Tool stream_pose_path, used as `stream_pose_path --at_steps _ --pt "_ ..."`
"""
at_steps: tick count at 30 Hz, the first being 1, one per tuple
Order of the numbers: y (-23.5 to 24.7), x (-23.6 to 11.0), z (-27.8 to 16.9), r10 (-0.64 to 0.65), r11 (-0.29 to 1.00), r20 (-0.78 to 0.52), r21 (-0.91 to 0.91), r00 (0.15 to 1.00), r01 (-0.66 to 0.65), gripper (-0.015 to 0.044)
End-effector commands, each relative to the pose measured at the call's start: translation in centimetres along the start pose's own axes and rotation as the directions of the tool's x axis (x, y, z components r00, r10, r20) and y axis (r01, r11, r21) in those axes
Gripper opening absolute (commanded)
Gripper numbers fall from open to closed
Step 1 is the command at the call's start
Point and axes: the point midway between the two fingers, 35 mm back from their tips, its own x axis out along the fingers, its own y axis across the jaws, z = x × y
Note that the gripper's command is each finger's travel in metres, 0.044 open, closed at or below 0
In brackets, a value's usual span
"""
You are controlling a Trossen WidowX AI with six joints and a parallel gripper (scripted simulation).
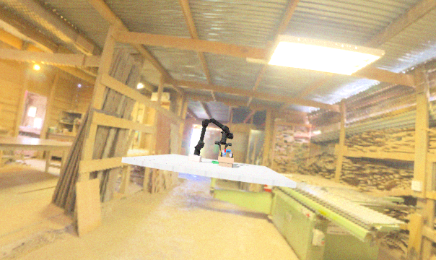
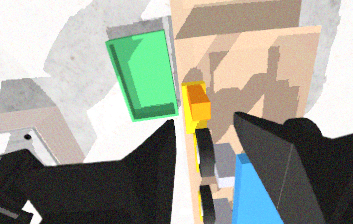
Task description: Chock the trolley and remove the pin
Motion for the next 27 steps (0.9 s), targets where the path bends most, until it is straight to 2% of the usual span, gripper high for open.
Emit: stream_pose_path --at_steps 1,3,7,16,27 --pt "0.0 0.1 0.0 0.002 1.000 -0.001 0.000 1.000 -0.002 0.0242" --pt "0.0 0.1 0.0 0.002 1.000 -0.001 0.000 1.000 -0.002 0.0295" --pt "-0.5 -0.2 -0.3 -0.011 1.000 0.012 -0.013 1.000 0.011 0.0190" --pt "-3.6 -2.0 -3.6 -0.079 0.995 0.041 -0.063 0.996 0.081 0.0190" --pt "-4.9 -2.5 -12.7 -0.062 0.998 -0.092 -0.029 0.994 0.060 0.0190"
